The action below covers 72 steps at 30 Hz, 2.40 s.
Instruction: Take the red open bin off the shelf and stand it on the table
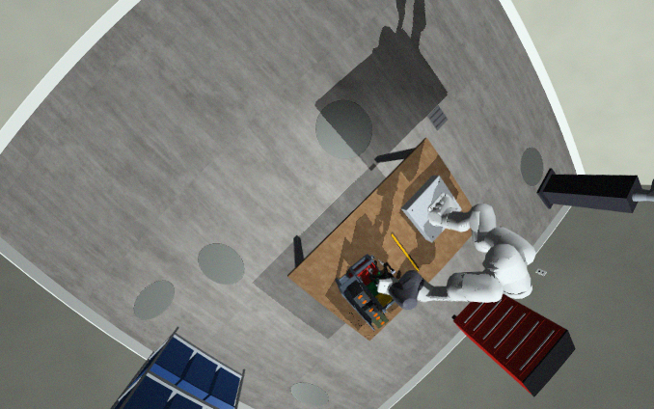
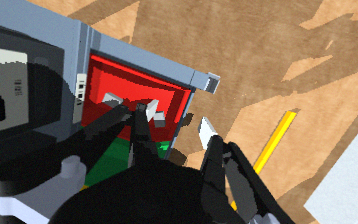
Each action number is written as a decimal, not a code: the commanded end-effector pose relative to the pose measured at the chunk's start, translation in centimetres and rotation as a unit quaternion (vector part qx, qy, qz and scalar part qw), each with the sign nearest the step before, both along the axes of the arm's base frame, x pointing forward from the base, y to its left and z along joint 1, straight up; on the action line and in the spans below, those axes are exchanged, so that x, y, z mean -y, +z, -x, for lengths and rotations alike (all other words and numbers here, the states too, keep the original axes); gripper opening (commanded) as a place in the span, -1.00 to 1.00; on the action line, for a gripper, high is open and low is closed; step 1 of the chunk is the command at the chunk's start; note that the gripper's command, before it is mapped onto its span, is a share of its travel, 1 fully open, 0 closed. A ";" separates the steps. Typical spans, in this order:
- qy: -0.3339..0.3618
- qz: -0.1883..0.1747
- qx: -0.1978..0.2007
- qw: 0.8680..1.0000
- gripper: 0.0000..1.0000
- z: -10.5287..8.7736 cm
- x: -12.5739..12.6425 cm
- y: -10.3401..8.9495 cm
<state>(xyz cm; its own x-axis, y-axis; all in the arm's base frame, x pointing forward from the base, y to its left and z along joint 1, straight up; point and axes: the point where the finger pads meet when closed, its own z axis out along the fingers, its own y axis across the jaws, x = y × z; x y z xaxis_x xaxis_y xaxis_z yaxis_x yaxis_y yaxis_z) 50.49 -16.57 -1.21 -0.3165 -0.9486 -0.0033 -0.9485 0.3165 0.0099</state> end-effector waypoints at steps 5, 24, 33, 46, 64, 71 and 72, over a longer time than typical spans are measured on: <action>-0.001 0.001 0.002 1.000 0.15 -0.2 0.0 0.1; -0.001 0.001 0.002 1.000 0.15 -0.2 0.0 0.2; -0.001 0.001 0.002 1.000 0.15 -0.2 0.0 0.2; -0.001 0.001 0.002 1.000 0.15 -0.3 0.0 0.2; -0.001 0.001 0.002 1.000 0.15 -0.3 0.0 0.3; 0.000 0.001 0.001 1.000 -1.00 -0.1 0.0 0.1; 0.000 0.001 0.001 1.000 -1.00 -0.1 0.0 0.1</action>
